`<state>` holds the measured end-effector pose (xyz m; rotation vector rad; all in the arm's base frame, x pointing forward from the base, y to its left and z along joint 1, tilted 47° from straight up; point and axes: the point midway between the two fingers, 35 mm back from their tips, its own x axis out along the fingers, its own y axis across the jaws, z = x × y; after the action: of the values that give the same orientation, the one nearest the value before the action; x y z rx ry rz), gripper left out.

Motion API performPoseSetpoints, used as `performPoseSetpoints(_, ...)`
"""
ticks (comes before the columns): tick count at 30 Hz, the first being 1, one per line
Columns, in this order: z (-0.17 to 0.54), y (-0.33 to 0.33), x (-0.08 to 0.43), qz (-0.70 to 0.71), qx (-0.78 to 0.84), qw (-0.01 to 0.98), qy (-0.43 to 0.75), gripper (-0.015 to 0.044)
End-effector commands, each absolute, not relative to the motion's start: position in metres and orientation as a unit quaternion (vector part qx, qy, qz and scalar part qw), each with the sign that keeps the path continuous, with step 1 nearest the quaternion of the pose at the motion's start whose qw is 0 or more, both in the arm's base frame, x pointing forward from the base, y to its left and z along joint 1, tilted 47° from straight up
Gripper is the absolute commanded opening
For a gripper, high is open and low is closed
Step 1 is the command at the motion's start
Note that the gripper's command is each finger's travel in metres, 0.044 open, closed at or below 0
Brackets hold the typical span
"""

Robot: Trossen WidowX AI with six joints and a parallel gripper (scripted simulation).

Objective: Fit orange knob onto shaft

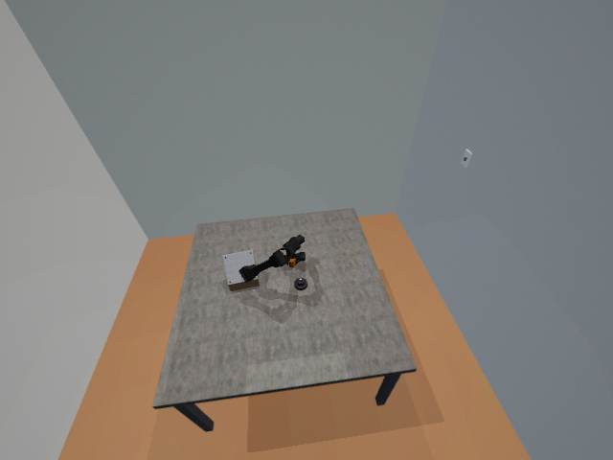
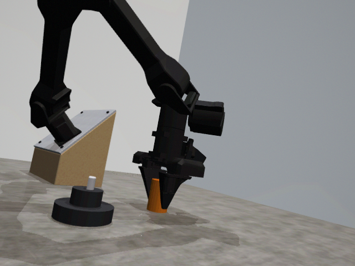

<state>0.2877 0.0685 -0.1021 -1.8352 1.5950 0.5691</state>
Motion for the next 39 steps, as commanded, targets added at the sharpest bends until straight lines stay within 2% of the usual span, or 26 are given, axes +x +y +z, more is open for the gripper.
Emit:
performPoseSetpoints(1,-0.102,0.069,0.288,0.216,-0.697,0.317,0.606,0.0240)
performPoseSetpoints(2,-0.102,0.069,0.288,0.216,-0.697,0.317,0.606,0.0240)
performPoseSetpoints(10,-0.047,0.127,0.273,0.217,-0.699,0.316,0.604,0.0440)
performPoseSetpoints(39,-0.073,0.101,0.281,0.217,-0.698,0.317,0.604,0.0440)
